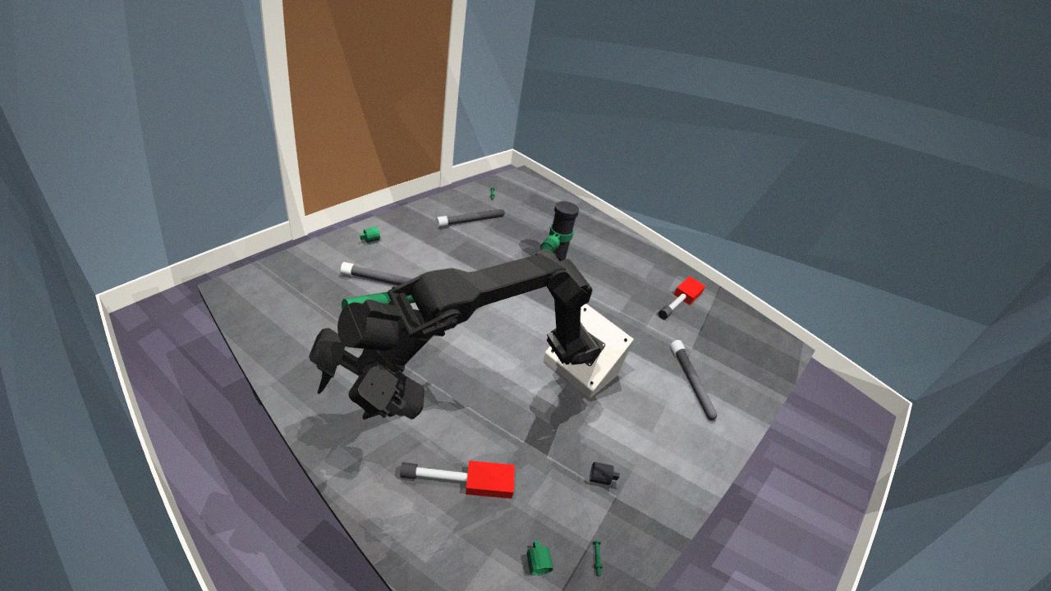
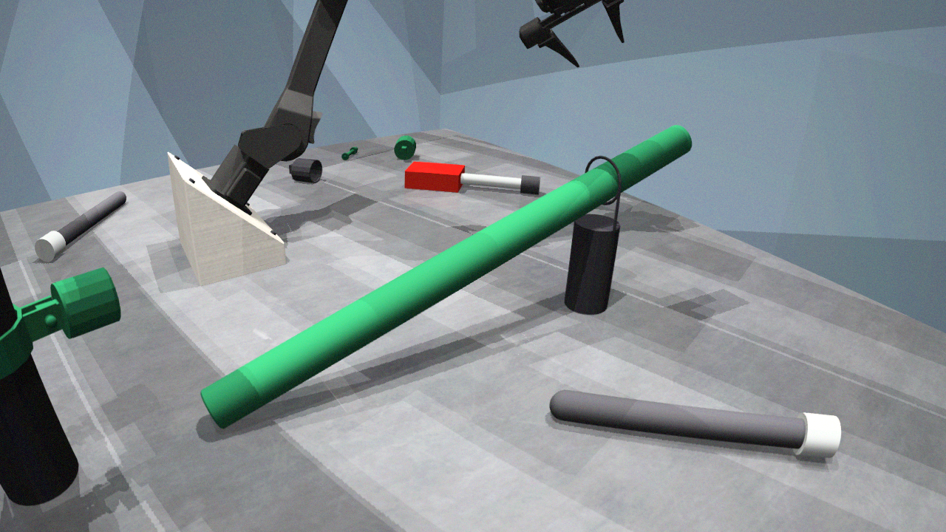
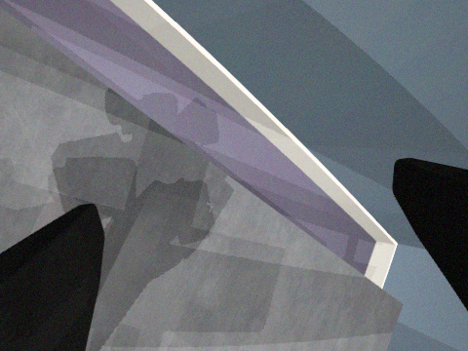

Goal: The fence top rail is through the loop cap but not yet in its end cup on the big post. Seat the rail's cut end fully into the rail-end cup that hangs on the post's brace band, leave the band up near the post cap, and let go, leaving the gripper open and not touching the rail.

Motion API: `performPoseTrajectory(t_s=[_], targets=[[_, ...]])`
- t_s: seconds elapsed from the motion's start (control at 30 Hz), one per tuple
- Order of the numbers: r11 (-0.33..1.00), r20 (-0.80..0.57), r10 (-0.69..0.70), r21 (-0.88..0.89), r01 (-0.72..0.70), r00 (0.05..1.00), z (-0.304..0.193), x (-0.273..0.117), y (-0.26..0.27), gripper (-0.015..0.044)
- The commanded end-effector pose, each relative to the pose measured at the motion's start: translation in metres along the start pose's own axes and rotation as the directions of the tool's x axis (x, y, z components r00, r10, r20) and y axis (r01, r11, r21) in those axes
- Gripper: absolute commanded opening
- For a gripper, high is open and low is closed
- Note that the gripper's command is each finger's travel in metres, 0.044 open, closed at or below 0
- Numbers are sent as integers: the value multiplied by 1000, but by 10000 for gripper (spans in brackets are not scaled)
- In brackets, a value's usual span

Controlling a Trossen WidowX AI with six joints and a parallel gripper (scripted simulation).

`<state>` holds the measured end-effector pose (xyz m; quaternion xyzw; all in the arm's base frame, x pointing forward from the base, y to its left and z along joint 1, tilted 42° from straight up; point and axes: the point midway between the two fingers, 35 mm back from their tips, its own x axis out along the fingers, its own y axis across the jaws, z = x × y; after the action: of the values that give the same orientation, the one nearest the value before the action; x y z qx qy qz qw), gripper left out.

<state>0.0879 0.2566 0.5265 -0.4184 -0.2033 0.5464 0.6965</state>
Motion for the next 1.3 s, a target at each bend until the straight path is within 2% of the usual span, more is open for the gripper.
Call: performPoseTrajectory(t_s=[0.0,0.17,0.43,0.6,0.83,1.0,1.13,1.27], targets=[[1000,-3,0,1,0,1000,-1,1,0,426],[999,-108,0,48,5,994,-36,19,-5,440],[973,-377,20,219,68,926,-153,40,-22,440],[928,-514,47,340,153,856,-232,29,-29,440],[813,-646,105,494,309,756,-333,-13,-26,440],[638,-674,213,644,422,707,-402,-53,0,440],[418,-659,292,740,527,693,-452,-94,31,440],[138,-624,332,774,618,707,-489,-141,68,440]])
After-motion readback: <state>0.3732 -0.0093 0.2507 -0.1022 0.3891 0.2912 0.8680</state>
